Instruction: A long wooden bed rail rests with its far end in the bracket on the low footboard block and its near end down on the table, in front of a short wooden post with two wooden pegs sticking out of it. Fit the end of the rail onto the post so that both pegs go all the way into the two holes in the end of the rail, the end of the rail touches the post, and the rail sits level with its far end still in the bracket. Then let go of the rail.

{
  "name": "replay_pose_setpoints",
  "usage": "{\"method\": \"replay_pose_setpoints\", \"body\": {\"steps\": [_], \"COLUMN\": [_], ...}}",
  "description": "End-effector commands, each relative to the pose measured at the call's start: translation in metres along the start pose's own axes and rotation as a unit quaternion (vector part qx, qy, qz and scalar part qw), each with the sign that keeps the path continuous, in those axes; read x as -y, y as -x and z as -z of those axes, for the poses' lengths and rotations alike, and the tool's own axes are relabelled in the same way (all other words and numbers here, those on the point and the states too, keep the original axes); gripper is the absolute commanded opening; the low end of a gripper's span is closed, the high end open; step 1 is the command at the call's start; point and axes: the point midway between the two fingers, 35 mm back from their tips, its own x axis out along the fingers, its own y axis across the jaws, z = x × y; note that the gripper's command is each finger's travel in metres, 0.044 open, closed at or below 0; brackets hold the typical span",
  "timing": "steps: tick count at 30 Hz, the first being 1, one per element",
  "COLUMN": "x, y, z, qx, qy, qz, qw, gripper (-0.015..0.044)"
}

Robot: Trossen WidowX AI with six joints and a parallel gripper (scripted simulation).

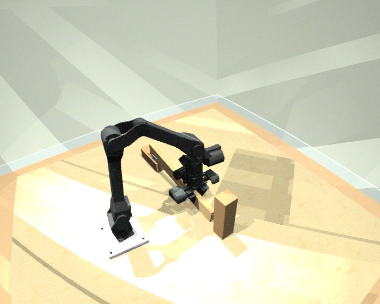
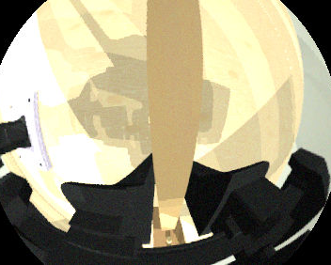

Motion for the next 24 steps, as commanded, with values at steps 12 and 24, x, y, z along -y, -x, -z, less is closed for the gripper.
{"method": "replay_pose_setpoints", "body": {"steps": [12,24], "x": [0.001,0.002], "y": [0.008,0.014], "z": [0.0,0.0], "qx": [-0.001,-0.001], "qy": [-0.001,-0.001], "qz": [0.0,0.0], "qw": [1.0,1.0], "gripper": [0.0,0.0]}}
